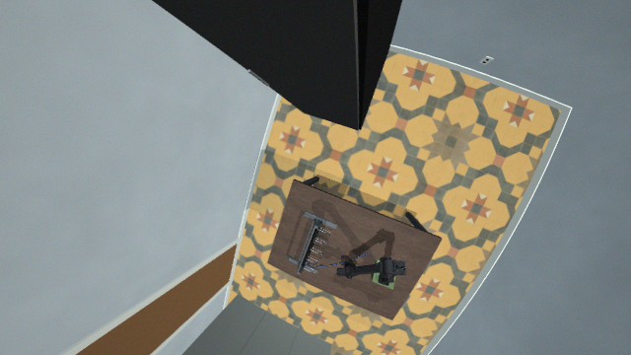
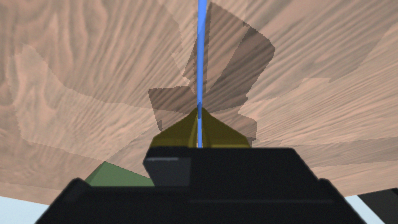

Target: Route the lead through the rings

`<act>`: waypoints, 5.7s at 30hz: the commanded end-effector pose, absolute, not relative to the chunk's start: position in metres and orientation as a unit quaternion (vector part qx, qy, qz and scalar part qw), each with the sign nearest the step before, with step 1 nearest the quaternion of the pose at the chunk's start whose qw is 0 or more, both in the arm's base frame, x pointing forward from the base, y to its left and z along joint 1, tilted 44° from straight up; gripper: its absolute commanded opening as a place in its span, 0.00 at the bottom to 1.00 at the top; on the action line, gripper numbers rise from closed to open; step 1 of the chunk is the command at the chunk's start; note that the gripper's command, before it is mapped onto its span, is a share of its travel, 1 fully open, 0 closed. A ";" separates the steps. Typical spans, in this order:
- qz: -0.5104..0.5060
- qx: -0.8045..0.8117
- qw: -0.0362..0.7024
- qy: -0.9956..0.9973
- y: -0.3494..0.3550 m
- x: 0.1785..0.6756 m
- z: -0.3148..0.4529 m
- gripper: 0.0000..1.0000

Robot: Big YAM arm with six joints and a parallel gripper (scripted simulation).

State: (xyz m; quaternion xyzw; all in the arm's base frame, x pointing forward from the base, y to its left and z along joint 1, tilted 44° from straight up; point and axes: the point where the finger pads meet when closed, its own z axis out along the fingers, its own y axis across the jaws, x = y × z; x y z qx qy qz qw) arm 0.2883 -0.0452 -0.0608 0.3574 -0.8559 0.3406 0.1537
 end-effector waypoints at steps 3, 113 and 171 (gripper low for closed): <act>0.341 0.359 0.152 -0.855 -0.047 0.290 -0.062 0.00; 0.277 0.609 0.245 -0.701 -0.042 0.539 0.149 0.00; 0.281 0.639 0.241 -0.674 -0.038 0.569 0.192 0.00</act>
